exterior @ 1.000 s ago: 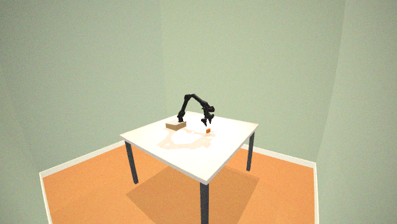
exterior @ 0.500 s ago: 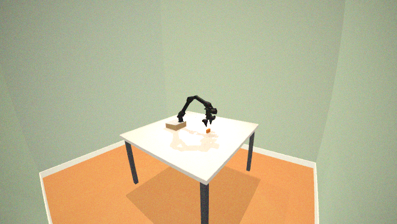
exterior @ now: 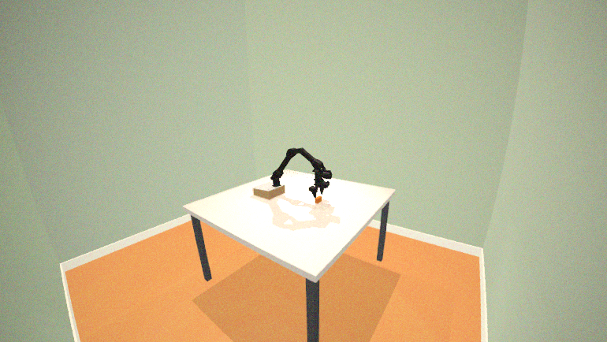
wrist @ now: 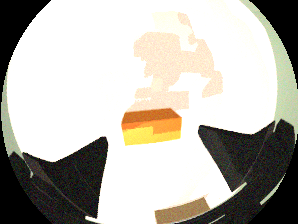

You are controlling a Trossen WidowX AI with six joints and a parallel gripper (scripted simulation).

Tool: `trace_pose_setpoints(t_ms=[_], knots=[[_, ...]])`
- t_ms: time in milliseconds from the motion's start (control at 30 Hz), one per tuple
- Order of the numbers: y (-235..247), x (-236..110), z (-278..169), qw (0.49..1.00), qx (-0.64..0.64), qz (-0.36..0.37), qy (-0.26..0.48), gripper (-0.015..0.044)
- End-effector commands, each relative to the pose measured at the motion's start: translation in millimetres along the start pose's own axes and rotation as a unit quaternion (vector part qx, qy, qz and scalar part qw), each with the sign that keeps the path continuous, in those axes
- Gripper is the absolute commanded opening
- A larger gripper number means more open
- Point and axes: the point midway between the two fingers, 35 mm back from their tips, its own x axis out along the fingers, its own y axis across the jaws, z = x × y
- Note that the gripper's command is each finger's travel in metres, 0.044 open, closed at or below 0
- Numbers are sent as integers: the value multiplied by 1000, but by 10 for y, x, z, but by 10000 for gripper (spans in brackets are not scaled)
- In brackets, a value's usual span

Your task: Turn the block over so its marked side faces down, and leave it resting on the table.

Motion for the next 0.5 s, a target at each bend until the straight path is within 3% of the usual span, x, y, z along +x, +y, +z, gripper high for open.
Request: trace_pose_setpoints(t_ms=[0,467], knots=[[8,66,0,1000,0,2,1,440],[9,270,-5,1000,0,2,1,440]])
